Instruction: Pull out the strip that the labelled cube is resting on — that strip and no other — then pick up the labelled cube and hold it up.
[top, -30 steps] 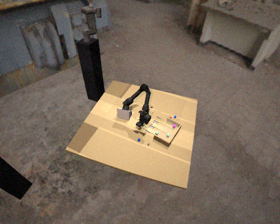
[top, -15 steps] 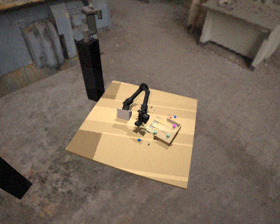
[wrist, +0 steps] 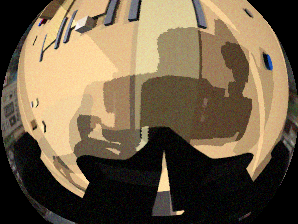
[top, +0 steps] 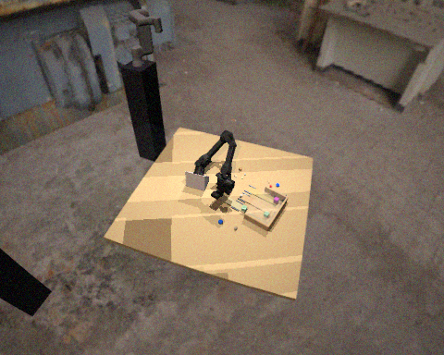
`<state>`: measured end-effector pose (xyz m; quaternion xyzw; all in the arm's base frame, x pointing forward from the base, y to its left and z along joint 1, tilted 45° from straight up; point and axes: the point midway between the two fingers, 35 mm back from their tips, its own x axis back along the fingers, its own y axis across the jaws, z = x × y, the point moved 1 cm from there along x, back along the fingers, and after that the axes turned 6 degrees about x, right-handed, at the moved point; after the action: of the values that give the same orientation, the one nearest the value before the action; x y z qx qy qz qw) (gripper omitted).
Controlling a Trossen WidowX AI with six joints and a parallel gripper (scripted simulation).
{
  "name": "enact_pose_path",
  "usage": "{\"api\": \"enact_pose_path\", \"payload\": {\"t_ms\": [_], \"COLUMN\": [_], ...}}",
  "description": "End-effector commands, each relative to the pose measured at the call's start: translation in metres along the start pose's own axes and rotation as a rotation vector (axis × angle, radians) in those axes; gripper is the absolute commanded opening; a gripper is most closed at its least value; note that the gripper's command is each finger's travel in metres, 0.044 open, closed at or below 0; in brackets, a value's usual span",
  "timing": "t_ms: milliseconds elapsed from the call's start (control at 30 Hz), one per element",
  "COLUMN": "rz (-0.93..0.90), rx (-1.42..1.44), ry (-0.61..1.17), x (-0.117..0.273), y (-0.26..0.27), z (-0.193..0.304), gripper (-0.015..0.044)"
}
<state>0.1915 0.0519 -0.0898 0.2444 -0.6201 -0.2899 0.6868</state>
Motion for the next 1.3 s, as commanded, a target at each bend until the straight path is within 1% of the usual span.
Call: {"api": "enact_pose_path", "payload": {"t_ms": [0,1267], "rz": [0.0,0.0], "rx": [-0.015,-0.016], "ry": [0.033,0.033], "x": [-0.0037,-0.0036], "y": [0.0009,0.0012], "z": [0.0168,0.0203], "gripper": [0.0,0.0]}}
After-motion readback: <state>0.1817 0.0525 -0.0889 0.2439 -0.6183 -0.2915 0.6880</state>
